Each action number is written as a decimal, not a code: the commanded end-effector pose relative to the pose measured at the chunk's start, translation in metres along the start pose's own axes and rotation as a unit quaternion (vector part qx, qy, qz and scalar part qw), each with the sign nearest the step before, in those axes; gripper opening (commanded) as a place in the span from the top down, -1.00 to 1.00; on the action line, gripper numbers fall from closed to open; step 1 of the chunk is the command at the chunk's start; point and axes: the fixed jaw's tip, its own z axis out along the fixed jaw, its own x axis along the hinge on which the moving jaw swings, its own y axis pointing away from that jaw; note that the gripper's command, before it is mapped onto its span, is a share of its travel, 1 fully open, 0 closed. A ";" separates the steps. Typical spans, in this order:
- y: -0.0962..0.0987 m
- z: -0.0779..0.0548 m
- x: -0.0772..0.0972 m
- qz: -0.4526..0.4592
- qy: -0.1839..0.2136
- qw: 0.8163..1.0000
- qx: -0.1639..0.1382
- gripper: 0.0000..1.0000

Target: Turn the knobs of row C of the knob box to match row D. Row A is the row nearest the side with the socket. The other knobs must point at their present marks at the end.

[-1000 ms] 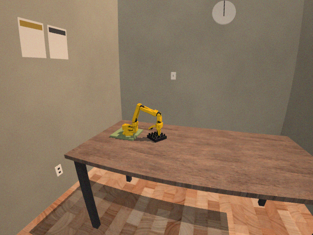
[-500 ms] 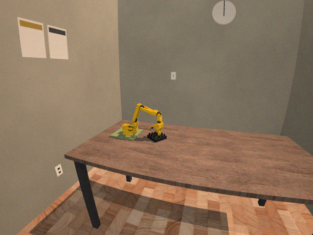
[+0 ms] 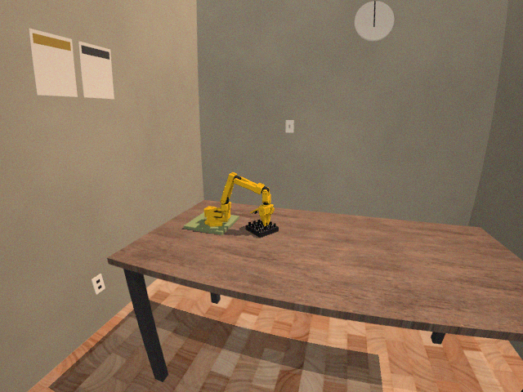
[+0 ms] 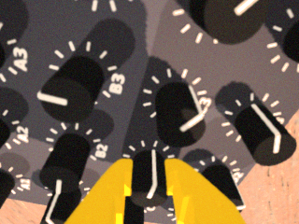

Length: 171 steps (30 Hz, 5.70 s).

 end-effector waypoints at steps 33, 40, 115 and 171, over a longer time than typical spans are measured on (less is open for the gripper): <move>-0.001 0.002 -0.006 0.274 -0.009 0.962 -0.006 0.98; -0.001 0.002 -0.006 0.316 -0.009 0.949 -0.006 0.98; -0.003 0.002 -0.009 0.513 -0.007 0.858 -0.008 0.92; -0.003 -0.032 -0.008 0.513 -0.007 0.858 -0.008 0.84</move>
